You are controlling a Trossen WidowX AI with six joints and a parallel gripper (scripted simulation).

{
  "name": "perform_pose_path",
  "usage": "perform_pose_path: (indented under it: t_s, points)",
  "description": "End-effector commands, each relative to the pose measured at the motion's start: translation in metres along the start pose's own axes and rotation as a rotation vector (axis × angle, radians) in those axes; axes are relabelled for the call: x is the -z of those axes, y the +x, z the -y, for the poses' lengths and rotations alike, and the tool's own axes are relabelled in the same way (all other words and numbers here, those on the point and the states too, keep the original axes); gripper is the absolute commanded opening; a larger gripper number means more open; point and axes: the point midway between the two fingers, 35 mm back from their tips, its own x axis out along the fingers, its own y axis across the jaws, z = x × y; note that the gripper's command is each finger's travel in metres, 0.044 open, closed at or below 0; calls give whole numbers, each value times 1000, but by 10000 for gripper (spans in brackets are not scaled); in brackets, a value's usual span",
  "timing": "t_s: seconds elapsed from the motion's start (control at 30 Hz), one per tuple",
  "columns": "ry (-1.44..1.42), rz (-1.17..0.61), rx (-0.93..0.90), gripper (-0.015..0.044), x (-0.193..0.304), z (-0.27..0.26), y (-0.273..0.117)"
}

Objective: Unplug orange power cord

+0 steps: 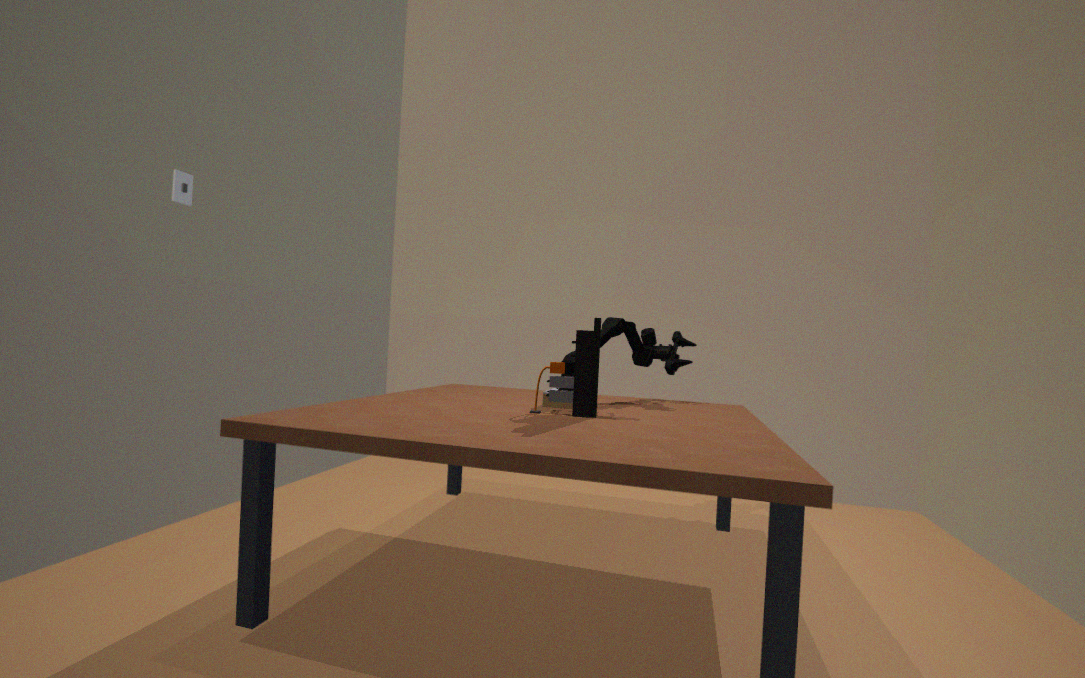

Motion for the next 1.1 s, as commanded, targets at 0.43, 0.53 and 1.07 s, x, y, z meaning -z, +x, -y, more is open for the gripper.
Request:
perform_pose_path:
  t_s: [0.43, 0.53, 1.07]
  points:
    - [127, -159, -59, 160, 76, -48, 157]
    - [169, -183, -75, 160, 97, -61, 185]
    - [560, -389, -263, 160, 292, -192, 322]
